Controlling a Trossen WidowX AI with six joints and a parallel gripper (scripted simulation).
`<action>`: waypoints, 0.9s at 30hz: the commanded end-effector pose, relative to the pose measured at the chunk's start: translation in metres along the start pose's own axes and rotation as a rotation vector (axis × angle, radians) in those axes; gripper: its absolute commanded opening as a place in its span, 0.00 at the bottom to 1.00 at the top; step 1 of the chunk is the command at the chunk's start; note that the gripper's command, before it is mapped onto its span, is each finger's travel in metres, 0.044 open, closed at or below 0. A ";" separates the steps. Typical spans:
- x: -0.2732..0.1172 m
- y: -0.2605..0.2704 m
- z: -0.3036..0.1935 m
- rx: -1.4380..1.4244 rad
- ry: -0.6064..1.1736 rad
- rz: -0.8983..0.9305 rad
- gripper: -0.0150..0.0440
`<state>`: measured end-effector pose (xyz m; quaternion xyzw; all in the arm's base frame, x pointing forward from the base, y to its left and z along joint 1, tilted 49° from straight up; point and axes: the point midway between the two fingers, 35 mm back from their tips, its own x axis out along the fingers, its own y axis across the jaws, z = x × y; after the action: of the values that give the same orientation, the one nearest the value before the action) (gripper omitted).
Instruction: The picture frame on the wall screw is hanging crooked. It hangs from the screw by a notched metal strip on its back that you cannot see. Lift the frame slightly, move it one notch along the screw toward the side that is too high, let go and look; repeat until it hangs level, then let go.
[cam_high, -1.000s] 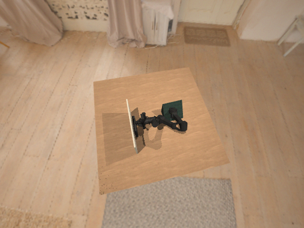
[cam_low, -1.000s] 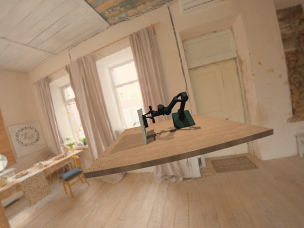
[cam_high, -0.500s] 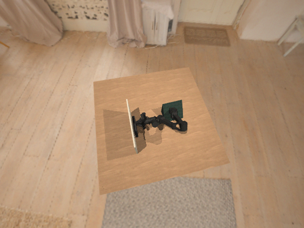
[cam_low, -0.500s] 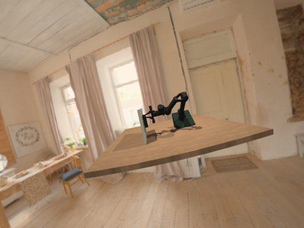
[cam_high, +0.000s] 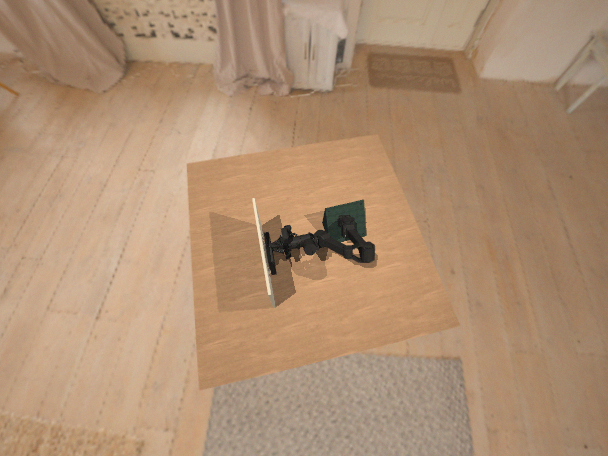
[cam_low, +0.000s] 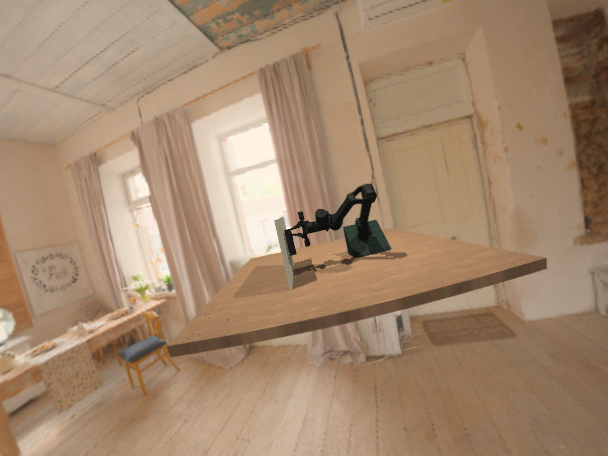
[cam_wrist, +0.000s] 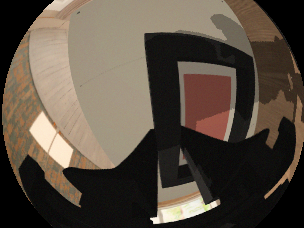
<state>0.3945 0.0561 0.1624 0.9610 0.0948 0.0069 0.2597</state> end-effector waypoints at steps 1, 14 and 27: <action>0.001 0.002 -0.003 -0.006 0.008 0.013 0.25; 0.001 -0.002 -0.003 -0.006 0.008 0.013 0.25; 0.001 -0.005 -0.003 -0.006 0.009 -0.002 0.25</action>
<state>0.3942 0.0617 0.1628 0.9607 0.0968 0.0112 0.2598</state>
